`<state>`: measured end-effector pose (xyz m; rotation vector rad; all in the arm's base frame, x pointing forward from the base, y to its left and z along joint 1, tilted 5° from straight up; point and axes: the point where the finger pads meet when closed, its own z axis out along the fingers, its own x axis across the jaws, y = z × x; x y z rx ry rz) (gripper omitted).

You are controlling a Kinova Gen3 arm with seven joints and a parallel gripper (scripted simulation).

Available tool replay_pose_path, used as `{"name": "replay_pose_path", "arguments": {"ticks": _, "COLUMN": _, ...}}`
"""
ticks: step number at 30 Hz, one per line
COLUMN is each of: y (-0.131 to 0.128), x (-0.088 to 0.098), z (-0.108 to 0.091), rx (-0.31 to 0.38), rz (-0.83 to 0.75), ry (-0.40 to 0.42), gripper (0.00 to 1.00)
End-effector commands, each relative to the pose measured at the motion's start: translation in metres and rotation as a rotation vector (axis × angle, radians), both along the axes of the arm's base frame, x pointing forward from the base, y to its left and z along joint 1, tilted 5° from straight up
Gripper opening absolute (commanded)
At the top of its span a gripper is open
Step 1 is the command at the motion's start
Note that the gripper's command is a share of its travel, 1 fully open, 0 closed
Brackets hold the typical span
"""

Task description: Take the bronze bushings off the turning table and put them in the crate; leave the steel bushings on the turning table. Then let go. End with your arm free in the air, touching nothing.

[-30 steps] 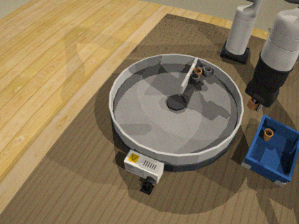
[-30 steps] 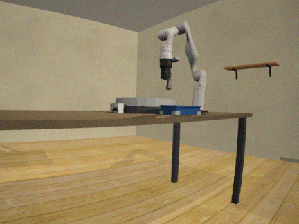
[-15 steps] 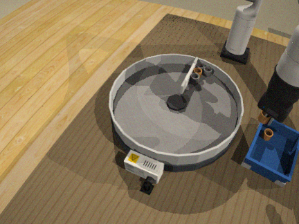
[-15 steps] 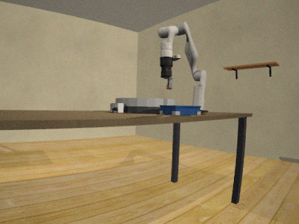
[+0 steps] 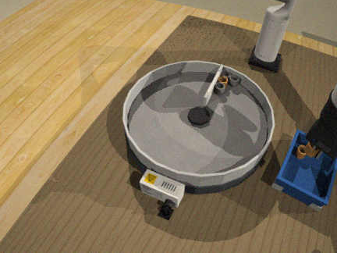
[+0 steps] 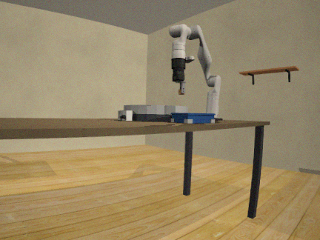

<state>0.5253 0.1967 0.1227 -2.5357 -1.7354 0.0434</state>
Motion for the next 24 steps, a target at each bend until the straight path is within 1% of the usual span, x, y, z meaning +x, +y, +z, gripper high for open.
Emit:
{"name": "replay_pose_path", "arguments": {"ticks": 1, "y": 0.001, "x": 0.0, "z": 0.0, "rx": 0.0, "rz": 0.001, "ry": 0.0, "gripper": 0.0}}
{"name": "replay_pose_path", "arguments": {"ticks": 2, "y": 0.001, "x": 0.0, "z": 0.0, "rx": 0.0, "rz": 0.001, "ry": 0.0, "gripper": 0.0}}
{"name": "replay_pose_path", "arguments": {"ticks": 7, "y": 0.002, "x": -0.002, "z": -0.029, "rx": 0.001, "rz": 0.001, "ry": 0.0, "gripper": 0.0}}
{"name": "replay_pose_path", "arguments": {"ticks": 19, "y": 0.002, "x": -0.002, "z": -0.029, "rx": 0.001, "rz": 0.001, "ry": 0.0, "gripper": 0.0}}
{"name": "replay_pose_path", "arguments": {"ticks": 24, "y": 0.004, "x": -0.004, "z": -0.058, "rx": 0.001, "rz": 0.002, "ry": 0.002, "gripper": 0.0}}
